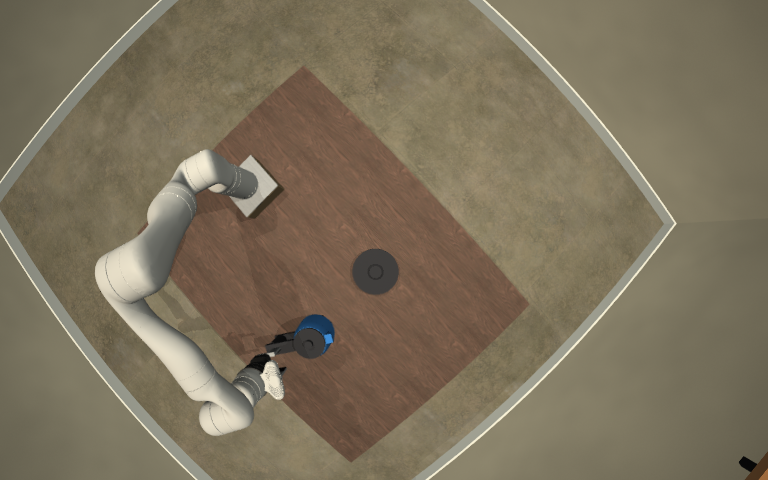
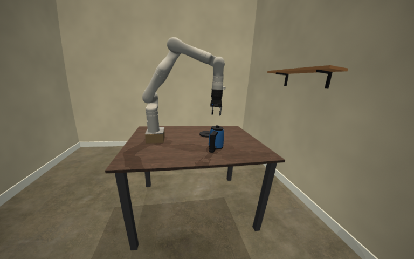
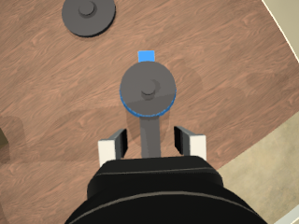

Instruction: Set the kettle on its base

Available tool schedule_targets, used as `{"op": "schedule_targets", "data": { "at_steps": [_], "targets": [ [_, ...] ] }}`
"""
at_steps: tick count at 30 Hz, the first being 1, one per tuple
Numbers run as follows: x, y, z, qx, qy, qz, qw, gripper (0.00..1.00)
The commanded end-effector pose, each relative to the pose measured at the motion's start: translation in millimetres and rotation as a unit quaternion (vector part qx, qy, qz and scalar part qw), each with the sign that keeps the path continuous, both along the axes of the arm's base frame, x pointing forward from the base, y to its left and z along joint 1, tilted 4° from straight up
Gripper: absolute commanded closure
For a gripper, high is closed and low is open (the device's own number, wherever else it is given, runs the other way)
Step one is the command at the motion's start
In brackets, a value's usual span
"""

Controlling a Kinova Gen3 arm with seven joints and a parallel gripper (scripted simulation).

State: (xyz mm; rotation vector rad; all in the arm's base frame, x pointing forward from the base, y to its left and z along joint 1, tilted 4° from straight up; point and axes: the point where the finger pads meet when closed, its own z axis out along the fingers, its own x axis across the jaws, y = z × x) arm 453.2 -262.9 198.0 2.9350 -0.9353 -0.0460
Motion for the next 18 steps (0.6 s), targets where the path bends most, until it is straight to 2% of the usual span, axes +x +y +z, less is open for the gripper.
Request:
{"op": "schedule_targets", "data": {
  "at_steps": [1,9,18],
  "targets": [
    [0.4,-0.1,1.1,-0.001,-0.001,0.000,1.000,0.00],
    [0.4,-0.3,-1.0,-0.001,-0.001,0.000,1.000,0.00],
    [-0.3,-1.0,-15.1,-0.001,-0.001,0.000,1.000,0.00]
  ]
}}
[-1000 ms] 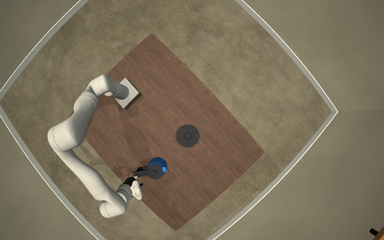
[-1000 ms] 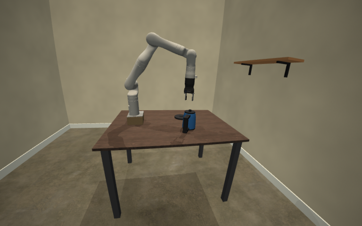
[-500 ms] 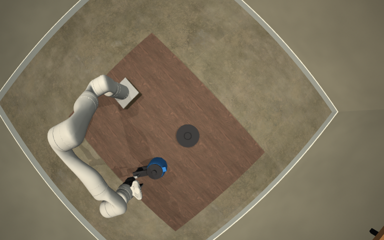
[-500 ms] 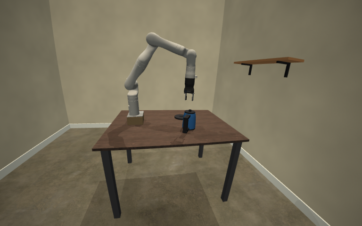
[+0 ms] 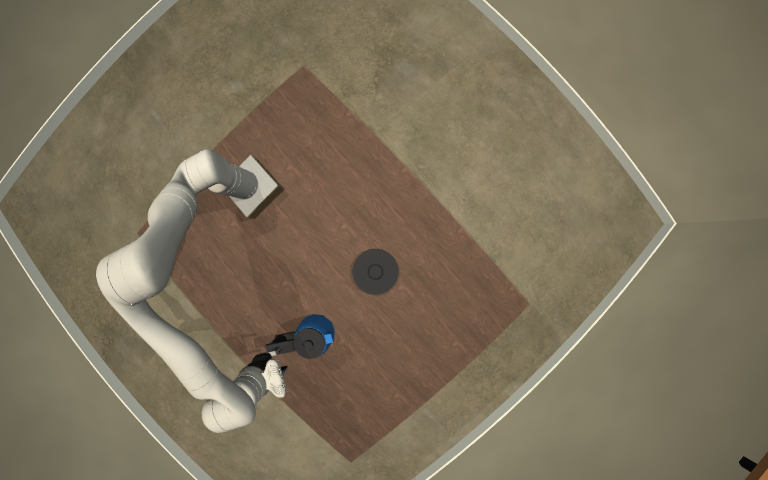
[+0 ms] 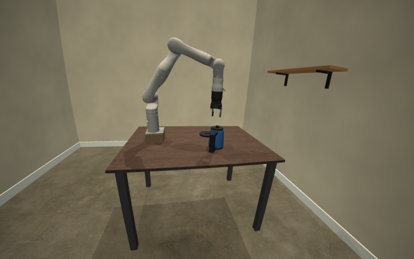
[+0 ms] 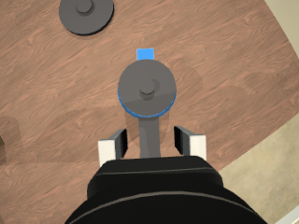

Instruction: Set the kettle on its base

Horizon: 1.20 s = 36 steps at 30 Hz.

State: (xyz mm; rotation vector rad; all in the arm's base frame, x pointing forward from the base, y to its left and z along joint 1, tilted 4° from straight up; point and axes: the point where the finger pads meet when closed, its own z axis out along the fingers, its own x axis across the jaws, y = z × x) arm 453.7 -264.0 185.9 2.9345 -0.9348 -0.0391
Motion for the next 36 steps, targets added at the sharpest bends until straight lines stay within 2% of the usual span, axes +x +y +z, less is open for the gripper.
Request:
{"op": "schedule_targets", "data": {
  "at_steps": [1,14,16,24,29,36],
  "targets": [
    [-0.9,-0.1,-6.2,0.000,0.001,0.000,1.000,0.00],
    [-3.5,-3.0,-64.6,0.000,0.001,0.000,1.000,0.00],
    [-3.5,-3.0,-64.6,0.000,0.001,0.000,1.000,0.00],
    [-4.9,-4.6,-95.5,0.000,0.001,0.000,1.000,0.00],
    [-5.3,-5.0,-105.0,0.000,0.001,0.000,1.000,0.00],
    [-5.4,-5.1,-107.3,0.000,0.001,0.000,1.000,0.00]
  ]
}}
